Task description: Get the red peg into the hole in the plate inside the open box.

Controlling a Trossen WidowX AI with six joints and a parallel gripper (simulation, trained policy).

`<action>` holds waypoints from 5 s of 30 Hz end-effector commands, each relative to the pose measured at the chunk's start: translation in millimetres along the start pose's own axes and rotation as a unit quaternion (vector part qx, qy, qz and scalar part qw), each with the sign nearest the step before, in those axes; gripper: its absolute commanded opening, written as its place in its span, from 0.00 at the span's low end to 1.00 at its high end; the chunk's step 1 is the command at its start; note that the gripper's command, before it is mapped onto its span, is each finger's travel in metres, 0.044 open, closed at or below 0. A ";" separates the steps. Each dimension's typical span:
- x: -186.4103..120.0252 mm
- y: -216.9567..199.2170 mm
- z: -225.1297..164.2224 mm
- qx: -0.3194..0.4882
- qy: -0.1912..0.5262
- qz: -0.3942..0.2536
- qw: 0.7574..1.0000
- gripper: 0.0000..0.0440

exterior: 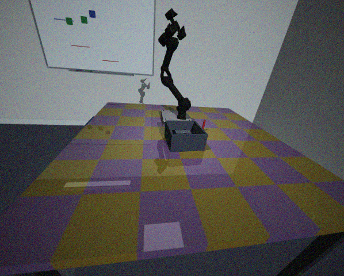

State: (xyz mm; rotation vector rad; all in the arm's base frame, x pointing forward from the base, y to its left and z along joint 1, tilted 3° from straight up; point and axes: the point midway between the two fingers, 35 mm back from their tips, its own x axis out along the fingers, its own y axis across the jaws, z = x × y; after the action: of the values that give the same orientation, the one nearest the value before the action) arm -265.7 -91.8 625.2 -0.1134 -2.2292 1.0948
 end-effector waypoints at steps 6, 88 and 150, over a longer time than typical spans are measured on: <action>-4.6 -9.0 -43.3 0.071 0.045 -0.058 0.995 1.00; -478.6 280.0 -324.3 0.399 0.695 -0.595 0.064 1.00; -553.1 519.2 -134.7 0.176 0.715 -0.512 -0.442 0.43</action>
State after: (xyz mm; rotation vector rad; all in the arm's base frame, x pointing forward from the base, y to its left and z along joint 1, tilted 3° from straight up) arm 147.9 149.1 24.8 -1.3916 -4.2056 1.4378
